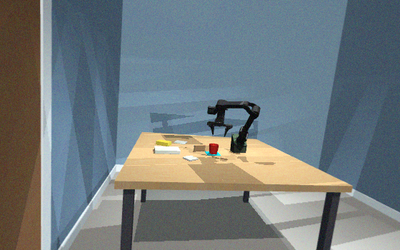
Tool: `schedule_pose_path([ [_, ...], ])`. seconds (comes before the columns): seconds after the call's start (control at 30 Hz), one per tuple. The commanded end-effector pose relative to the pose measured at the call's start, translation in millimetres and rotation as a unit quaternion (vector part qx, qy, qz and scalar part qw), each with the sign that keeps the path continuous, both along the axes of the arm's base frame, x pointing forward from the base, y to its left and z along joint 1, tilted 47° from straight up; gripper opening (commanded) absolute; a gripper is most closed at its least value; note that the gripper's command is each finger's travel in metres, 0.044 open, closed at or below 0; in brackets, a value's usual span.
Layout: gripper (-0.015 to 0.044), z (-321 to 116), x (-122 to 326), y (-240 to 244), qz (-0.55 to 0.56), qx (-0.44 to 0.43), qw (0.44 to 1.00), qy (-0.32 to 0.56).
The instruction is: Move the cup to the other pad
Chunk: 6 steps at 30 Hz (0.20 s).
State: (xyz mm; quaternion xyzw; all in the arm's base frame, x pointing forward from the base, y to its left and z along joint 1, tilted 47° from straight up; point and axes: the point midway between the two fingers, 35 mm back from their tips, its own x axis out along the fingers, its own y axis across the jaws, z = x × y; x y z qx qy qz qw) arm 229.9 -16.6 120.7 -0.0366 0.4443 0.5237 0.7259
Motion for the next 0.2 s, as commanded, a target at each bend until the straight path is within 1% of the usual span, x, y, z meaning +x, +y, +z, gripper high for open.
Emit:
schedule_pose_path([
  [0.0, 0.0440, 6.7, -0.5, -7.2, 0.002, -0.001, 1.000, -0.002],
  [0.17, 0.0440, 4.5, -0.5, -5.0, -0.001, 0.000, 1.000, -0.001],
])
